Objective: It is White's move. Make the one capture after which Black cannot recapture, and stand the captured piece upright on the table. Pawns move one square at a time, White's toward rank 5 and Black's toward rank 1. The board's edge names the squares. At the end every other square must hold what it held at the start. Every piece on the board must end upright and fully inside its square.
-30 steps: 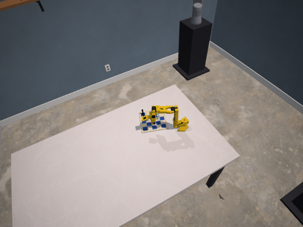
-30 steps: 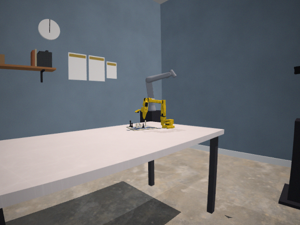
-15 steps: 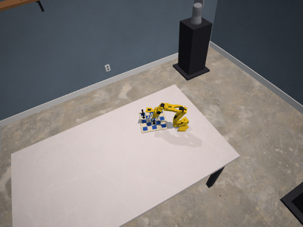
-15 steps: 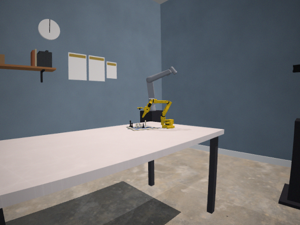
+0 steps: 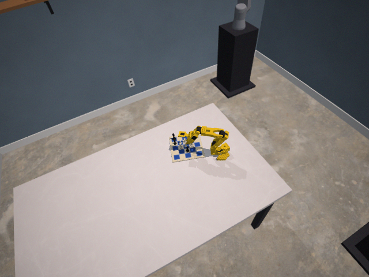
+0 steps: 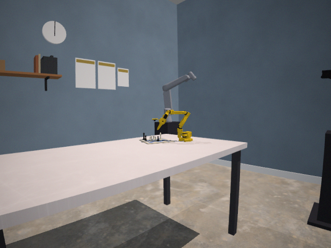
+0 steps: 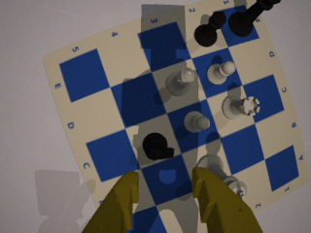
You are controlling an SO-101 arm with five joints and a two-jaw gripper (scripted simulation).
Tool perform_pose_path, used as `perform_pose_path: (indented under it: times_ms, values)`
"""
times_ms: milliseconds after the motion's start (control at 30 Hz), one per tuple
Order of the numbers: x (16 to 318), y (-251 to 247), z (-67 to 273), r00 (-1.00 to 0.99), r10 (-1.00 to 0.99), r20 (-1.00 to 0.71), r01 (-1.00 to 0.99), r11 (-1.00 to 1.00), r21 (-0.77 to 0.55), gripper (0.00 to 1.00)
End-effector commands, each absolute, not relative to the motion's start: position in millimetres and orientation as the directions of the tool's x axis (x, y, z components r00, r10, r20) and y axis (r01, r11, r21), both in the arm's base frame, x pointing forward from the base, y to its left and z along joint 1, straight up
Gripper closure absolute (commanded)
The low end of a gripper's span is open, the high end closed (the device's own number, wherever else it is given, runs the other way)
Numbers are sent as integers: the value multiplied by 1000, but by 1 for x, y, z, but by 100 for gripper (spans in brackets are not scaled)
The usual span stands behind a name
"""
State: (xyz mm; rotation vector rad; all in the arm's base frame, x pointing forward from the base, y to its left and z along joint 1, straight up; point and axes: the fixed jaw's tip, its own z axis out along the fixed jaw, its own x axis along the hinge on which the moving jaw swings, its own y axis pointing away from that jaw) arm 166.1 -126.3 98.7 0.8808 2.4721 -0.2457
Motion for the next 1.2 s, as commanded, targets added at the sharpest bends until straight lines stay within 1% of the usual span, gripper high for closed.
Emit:
perform_pose_path:
  times_ms: [0,633,1167]
  values:
    - [163,-127,97,-649,556,-519,648,761,4,87]
    - [163,-127,91,-649,556,-519,648,761,4,87]
    - [164,-128,55,-649,556,-519,648,761,4,87]
